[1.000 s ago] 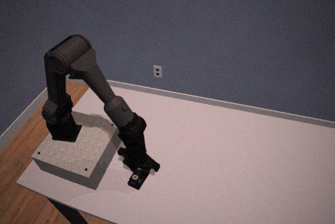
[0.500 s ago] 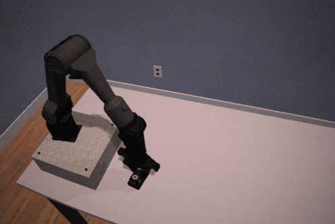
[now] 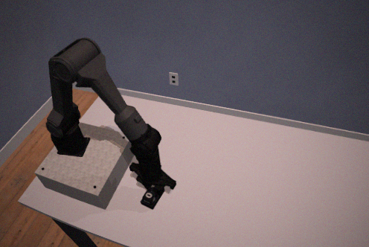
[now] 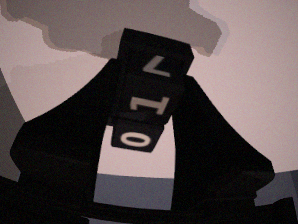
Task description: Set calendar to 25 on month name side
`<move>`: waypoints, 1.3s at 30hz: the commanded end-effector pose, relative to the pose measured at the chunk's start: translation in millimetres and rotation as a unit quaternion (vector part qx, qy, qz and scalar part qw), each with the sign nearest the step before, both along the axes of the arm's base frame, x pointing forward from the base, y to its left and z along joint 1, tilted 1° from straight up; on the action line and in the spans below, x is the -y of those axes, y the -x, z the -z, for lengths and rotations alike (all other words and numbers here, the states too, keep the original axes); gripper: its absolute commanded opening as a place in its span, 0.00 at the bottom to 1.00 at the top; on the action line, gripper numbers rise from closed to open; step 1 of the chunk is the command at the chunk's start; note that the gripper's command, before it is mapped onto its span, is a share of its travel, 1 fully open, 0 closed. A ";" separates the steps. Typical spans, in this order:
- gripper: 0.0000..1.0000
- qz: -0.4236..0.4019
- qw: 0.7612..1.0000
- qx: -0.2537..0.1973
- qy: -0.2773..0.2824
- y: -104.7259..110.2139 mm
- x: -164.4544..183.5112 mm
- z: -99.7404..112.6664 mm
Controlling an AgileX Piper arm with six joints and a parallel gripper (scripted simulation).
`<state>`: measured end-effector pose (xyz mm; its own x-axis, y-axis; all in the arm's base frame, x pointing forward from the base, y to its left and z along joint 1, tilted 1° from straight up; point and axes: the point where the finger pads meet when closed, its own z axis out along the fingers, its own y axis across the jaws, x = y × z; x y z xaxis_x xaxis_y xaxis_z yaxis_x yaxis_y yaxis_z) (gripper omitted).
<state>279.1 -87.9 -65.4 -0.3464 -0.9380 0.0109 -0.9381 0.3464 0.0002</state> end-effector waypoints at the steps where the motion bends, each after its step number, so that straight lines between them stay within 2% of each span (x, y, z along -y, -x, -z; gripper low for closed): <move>1: 0.36 0.000 1.000 -0.001 0.000 0.9 0.1 0.5; 31: 0.36 0.000 1.000 -0.001 0.000 0.8 0.1 0.4; 35: 0.36 0.000 1.000 0.002 0.001 -0.8 0.5 -7.9; 39: 0.36 0.000 1.000 0.002 0.001 -1.1 0.1 -29.6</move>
<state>278.2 -87.8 -44.4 -0.3465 -0.9380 0.0119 -0.9380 0.3465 0.0026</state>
